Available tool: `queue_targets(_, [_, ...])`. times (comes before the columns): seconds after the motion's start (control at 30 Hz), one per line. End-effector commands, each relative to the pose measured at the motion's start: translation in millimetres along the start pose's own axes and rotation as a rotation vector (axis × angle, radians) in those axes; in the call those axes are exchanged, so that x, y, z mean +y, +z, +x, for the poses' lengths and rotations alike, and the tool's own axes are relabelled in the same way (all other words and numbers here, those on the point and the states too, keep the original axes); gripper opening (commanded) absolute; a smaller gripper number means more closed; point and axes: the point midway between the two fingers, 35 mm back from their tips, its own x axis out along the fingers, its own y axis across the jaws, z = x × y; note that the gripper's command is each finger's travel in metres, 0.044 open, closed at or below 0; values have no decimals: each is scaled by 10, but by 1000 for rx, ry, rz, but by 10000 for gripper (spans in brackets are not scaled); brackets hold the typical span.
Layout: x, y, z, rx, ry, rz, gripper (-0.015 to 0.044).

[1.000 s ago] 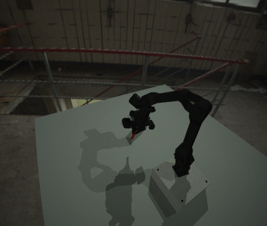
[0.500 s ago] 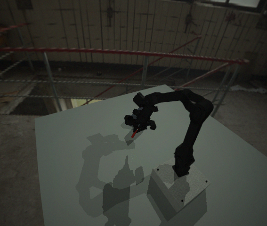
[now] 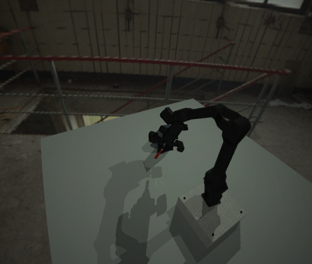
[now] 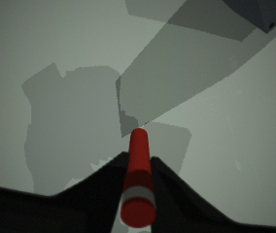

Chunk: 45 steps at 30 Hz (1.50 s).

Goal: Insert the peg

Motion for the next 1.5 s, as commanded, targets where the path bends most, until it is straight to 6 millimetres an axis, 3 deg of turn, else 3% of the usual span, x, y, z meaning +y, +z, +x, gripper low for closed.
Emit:
queue_targets(0.0, [-36, 26, -6, -3, 17, 35, 0])
queue_targets(1.47, [-368, 372, -163, -72, 195, 333, 0])
